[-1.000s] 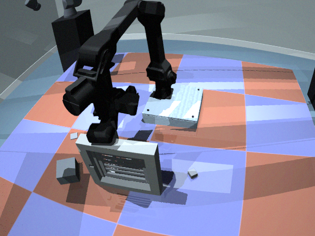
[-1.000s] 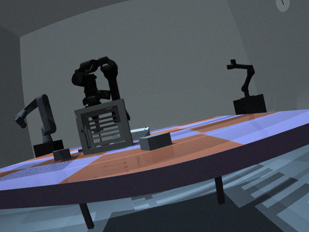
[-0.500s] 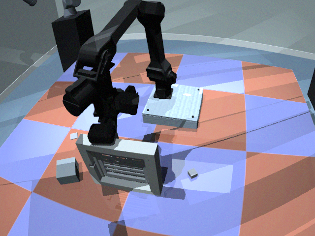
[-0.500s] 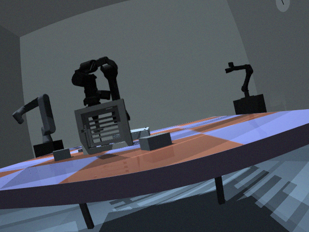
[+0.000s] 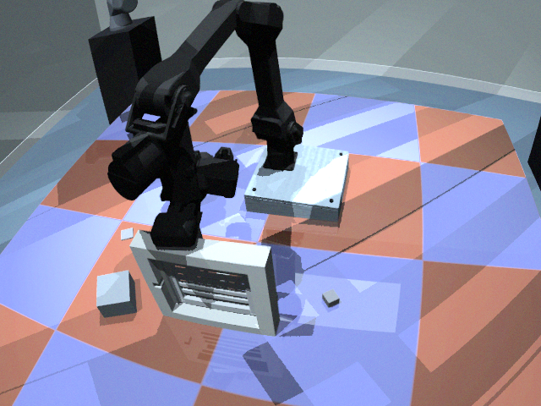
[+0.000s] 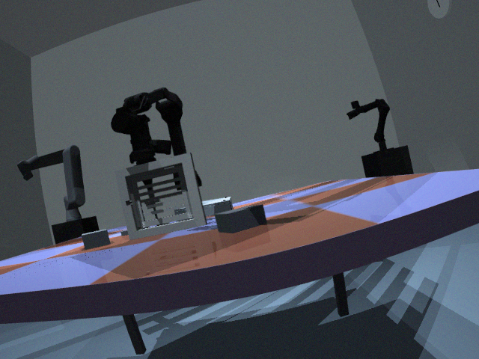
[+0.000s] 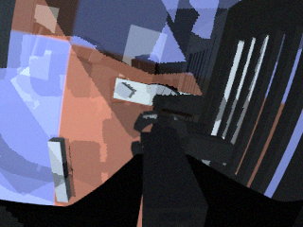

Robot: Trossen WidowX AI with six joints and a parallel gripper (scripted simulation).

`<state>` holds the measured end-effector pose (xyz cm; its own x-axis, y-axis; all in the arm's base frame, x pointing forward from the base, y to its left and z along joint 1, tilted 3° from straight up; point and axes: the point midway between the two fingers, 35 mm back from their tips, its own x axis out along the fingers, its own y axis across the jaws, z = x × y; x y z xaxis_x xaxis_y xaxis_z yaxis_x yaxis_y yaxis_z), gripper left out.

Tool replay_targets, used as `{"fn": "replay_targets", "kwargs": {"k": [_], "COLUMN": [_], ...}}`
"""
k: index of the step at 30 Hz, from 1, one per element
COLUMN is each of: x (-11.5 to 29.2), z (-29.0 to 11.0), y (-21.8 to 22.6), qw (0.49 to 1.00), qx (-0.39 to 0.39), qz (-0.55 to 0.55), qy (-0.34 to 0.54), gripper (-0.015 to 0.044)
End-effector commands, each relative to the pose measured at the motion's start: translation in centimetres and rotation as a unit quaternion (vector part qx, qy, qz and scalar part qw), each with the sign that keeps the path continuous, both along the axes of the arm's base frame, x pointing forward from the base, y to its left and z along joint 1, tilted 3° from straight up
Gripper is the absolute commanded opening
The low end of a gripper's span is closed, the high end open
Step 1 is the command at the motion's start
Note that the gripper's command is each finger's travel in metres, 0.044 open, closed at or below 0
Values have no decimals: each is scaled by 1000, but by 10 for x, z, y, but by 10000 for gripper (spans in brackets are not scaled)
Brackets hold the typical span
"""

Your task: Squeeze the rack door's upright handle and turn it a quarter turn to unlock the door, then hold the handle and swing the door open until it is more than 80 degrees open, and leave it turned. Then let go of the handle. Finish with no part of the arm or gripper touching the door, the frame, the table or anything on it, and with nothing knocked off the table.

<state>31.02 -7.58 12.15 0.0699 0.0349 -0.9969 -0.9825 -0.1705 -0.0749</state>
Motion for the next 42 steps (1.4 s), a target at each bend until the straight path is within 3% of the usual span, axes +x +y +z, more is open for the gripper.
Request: {"fn": "replay_targets", "kwargs": {"k": [1,10,42], "x": [0,0,-26], "z": [0,0,-2], "y": [1,1,17], "qw": [1000,1000,959], "qx": [2,2,22], "qz": [1,1,-282], "qy": [0,0,12], "gripper": [73,14,14]}}
